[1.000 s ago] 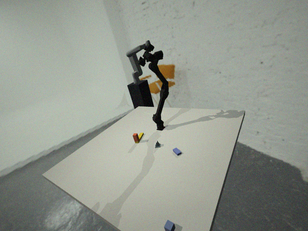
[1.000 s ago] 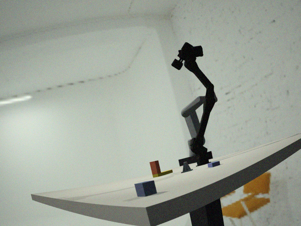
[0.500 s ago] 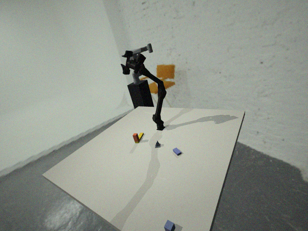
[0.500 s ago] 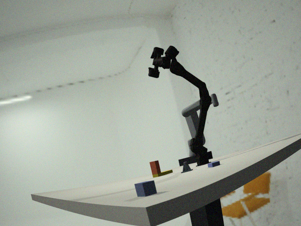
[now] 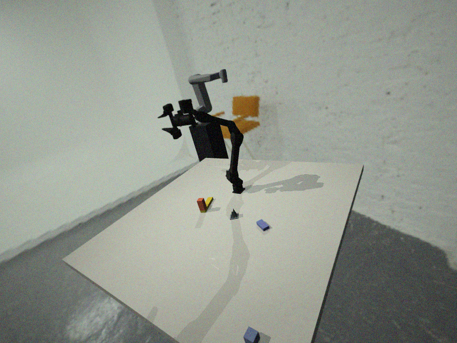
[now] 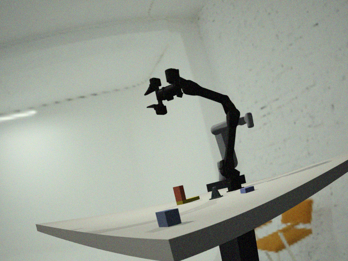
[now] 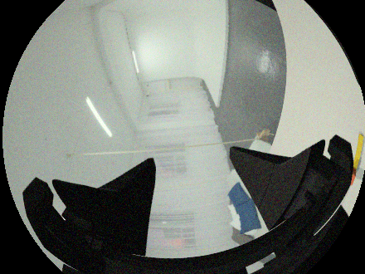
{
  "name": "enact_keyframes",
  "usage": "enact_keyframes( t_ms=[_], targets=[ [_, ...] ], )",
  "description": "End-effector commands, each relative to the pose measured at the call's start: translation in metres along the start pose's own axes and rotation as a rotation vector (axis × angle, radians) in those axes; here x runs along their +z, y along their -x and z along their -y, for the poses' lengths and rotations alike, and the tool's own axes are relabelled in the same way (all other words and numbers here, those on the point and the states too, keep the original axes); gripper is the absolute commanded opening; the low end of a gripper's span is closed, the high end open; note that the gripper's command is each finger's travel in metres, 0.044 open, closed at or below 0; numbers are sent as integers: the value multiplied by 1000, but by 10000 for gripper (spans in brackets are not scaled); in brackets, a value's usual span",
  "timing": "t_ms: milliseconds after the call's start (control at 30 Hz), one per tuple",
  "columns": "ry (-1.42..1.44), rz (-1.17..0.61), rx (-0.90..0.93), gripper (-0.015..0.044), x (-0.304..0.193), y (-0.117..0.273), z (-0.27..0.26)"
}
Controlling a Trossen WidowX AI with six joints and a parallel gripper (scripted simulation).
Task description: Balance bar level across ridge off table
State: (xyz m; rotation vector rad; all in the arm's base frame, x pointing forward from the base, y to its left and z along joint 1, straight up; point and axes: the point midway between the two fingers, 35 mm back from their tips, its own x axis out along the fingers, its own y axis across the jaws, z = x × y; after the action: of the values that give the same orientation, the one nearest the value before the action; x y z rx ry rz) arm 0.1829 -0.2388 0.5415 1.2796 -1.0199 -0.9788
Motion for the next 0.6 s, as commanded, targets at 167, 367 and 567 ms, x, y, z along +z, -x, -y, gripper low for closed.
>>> enact_keyframes(
  t_ms=[167,367,567],
  targets=[
    [41,-198,-390,315,-57,-9,120],
    [41,-260,-678,315,-74,8,195],
    [29,-260,-989,315,-77,41,263]
  ],
)
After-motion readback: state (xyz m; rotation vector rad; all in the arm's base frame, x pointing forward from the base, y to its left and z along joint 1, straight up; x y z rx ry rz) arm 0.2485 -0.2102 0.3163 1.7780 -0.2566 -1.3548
